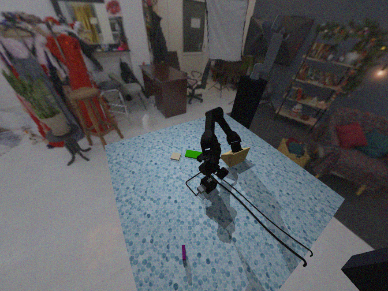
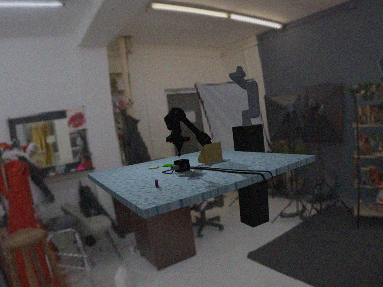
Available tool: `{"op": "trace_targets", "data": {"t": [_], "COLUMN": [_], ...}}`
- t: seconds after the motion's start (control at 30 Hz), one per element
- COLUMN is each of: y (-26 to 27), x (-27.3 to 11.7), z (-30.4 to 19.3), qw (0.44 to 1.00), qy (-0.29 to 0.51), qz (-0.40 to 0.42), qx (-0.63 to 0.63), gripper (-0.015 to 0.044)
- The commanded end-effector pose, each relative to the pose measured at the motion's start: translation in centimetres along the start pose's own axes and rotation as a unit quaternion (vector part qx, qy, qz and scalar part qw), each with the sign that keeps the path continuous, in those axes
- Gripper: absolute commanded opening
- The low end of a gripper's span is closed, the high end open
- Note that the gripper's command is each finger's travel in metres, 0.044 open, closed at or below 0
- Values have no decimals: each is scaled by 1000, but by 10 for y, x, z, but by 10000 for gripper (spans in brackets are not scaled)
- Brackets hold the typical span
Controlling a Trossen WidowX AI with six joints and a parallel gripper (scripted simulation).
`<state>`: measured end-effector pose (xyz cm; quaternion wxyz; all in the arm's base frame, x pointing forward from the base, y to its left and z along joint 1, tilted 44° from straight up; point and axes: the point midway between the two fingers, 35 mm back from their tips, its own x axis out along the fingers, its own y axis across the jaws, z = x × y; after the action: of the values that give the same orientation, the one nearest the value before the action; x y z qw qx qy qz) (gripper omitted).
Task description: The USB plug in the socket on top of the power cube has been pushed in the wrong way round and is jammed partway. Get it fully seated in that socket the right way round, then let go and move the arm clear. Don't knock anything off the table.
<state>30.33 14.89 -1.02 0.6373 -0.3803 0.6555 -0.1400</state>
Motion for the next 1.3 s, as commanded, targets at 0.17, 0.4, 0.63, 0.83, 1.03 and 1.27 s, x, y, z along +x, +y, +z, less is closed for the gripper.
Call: {"op": "trace_targets", "data": {"t": [0.17, 0.4, 0.63, 0.83, 1.03, 1.27], "y": [0, 0, 0, 0, 0, 0], "x": [0, 0, 0, 0, 0, 0], "z": [0, 0, 0, 0, 0, 0], "qw": [993, 979, 956, 930, 898, 854], "qy": [1, 1, 1, 0, 0, 0], "qz": [0, 0, 0, -1, -1, -1], "qx": [114, 205, 293, 368, 439, 520], "gripper": [0, 0, 0, 0, 0, 0]}}
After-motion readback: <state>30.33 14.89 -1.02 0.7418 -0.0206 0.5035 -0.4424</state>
